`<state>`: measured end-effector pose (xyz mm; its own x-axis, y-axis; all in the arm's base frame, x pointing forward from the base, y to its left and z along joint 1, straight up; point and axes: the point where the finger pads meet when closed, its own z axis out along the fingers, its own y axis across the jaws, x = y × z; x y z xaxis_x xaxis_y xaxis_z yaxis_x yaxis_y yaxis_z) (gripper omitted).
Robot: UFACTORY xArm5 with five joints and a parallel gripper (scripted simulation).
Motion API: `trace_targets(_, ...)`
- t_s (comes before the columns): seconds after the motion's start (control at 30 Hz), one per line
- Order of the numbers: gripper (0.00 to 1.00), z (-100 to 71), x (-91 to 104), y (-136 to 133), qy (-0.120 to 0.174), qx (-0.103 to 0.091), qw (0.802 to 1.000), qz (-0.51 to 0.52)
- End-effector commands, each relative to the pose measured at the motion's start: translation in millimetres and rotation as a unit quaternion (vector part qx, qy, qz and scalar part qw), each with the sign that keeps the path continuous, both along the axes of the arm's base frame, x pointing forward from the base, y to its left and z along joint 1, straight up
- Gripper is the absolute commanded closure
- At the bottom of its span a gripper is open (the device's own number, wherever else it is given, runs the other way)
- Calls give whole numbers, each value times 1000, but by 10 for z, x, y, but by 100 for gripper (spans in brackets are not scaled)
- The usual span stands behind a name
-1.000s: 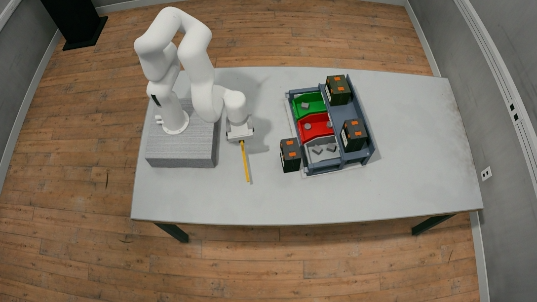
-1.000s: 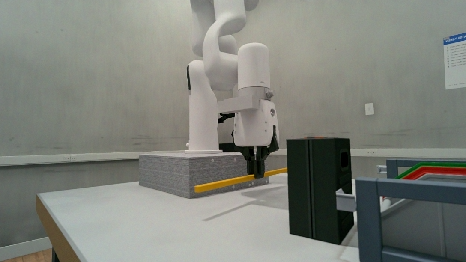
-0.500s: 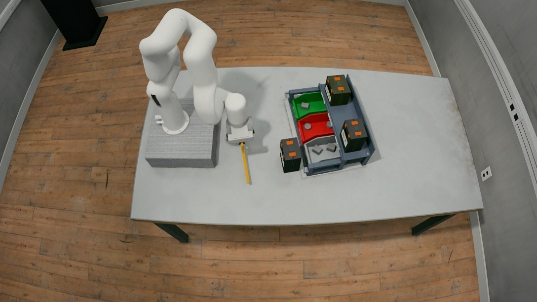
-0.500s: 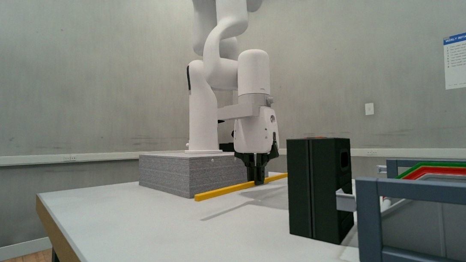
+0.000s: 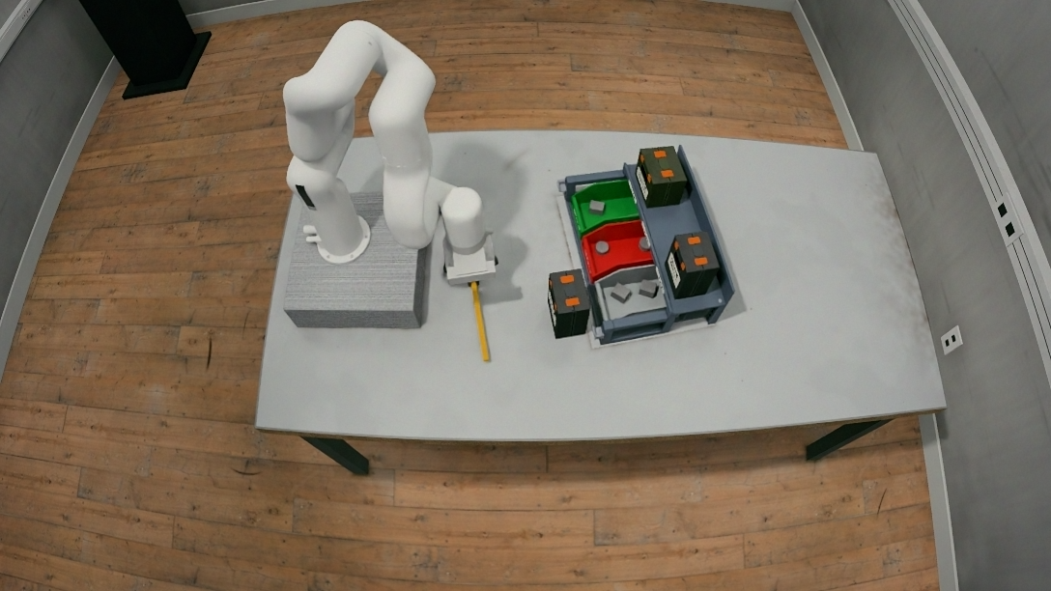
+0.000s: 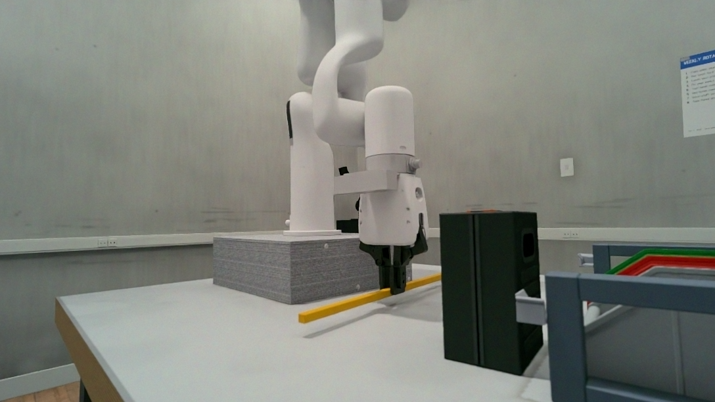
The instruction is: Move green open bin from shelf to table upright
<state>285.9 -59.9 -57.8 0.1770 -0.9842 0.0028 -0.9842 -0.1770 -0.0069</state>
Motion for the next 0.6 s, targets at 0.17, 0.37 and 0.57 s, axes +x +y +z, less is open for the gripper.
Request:
trace_targets(0.17,100,-95,12,-3,-2,1,1000,0)
trace_targets(0.37,100,-124,11,-3,-2,1,1000,0)
trace_targets(0.57,100,-124,11,-3,-2,1,1000,0)
